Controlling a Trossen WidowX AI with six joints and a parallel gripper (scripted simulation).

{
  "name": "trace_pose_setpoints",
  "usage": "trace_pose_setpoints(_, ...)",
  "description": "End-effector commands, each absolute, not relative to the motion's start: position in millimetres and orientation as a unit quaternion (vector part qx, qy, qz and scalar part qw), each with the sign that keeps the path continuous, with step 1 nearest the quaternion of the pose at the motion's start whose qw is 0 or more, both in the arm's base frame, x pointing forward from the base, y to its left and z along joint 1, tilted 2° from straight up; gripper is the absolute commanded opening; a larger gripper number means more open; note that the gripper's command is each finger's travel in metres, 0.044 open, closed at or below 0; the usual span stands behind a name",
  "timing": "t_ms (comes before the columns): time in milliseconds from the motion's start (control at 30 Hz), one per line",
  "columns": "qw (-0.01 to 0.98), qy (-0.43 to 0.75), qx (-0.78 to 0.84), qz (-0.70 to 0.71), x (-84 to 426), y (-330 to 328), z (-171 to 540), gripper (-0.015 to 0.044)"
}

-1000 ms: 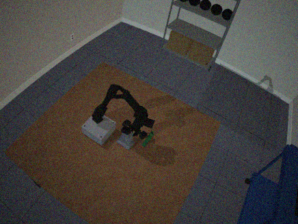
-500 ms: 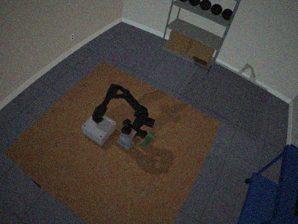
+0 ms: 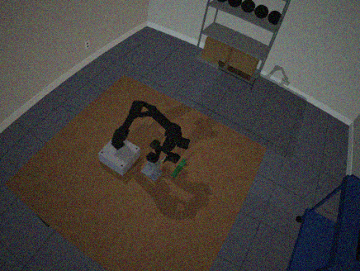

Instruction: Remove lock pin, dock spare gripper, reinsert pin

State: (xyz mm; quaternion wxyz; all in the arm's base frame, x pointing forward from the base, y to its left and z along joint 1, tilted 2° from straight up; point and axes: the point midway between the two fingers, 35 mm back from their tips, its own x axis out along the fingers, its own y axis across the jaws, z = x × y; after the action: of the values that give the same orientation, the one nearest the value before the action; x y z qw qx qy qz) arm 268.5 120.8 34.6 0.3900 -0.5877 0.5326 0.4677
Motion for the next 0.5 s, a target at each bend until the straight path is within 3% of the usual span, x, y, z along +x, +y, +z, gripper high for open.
trace_pose_setpoints(0,0.391,0.533,-0.587,0.468,267,127,43,0.0200)
trace_pose_setpoints(467,0.383,0.531,-0.591,0.470,264,145,65,0.0200)
